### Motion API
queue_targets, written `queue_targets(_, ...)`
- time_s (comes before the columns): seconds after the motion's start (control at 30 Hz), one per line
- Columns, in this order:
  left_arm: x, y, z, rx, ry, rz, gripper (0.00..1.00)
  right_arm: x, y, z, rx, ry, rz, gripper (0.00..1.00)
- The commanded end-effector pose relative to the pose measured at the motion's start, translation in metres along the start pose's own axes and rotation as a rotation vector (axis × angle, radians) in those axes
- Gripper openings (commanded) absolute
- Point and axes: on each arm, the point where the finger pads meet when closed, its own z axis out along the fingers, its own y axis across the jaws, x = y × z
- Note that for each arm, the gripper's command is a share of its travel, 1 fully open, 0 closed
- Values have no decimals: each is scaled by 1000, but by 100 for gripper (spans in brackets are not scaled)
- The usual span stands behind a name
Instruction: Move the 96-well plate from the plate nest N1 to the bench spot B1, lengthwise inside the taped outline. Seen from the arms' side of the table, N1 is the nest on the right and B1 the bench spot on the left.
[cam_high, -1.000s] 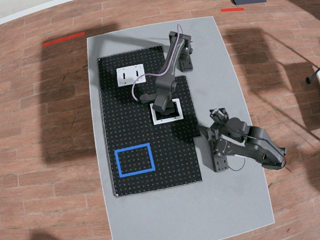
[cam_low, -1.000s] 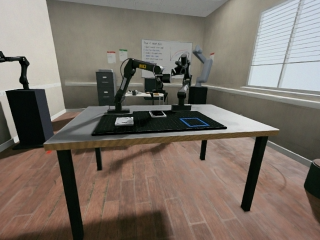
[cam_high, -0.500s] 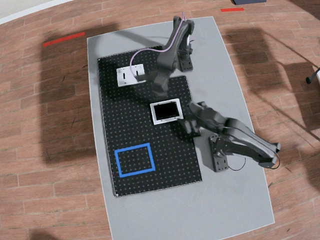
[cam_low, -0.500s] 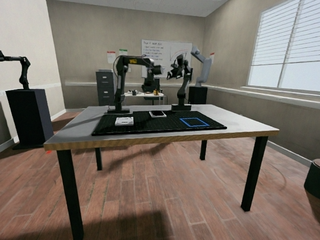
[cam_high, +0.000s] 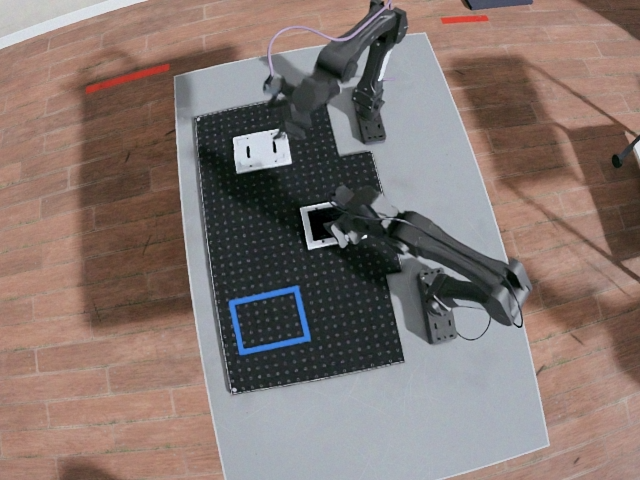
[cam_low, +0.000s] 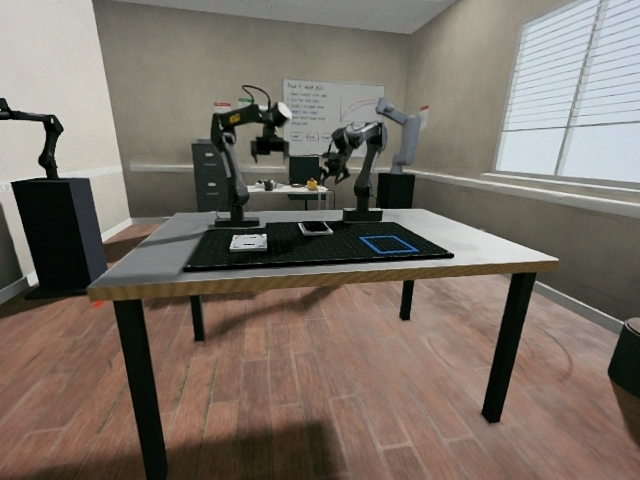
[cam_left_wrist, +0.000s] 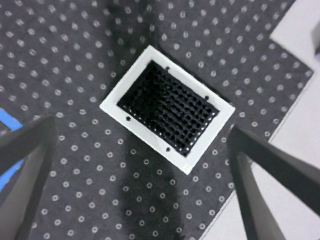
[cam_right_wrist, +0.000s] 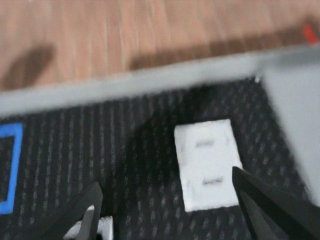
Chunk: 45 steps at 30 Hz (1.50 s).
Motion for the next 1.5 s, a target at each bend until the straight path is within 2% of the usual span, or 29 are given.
queue_targets(0.0, -15, 1, 26, -43, -48, -13, 100, -49, -14, -2, -87, -237, -50, 100)
queue_targets(0.1, -5, -6, 46, -41, -18, -6, 100, -72, -34, -7, -99, -349, -49, 100)
queue_targets(0.17, -5, -6, 46, -41, -18, -6, 100, -72, -34, -7, -99, -349, -49, 100)
queue_targets(0.37, 17, -20, 74, -32, 45, 13, 100, -113, -70, -17, -120, -552, -44, 100)
queue_targets(0.47, 28, -24, 79, -23, 82, 21, 100, -127, -90, -18, -106, -624, -34, 100)
queue_targets(0.67, 23, -25, 77, -14, 70, 28, 100, -146, -126, -8, -57, -696, -13, 100)
queue_targets(0.9, 23, -25, 77, -14, 70, 28, 100, -153, -145, -5, -32, -726, 6, 100)
queue_targets(1.03, 23, -25, 77, -14, 70, 28, 100, -148, -153, 2, -6, -701, 16, 100)
queue_targets(1.2, 19, -23, 75, -27, 55, 12, 100, -153, -152, -8, -14, -728, 18, 100)
queue_targets(1.3, 23, -22, 73, -30, 81, 0, 100, -149, -151, -5, -13, -708, 25, 100)
queue_targets(1.47, 45, -22, 77, -82, 225, -168, 100, -133, -127, -6, -57, -620, 32, 100)
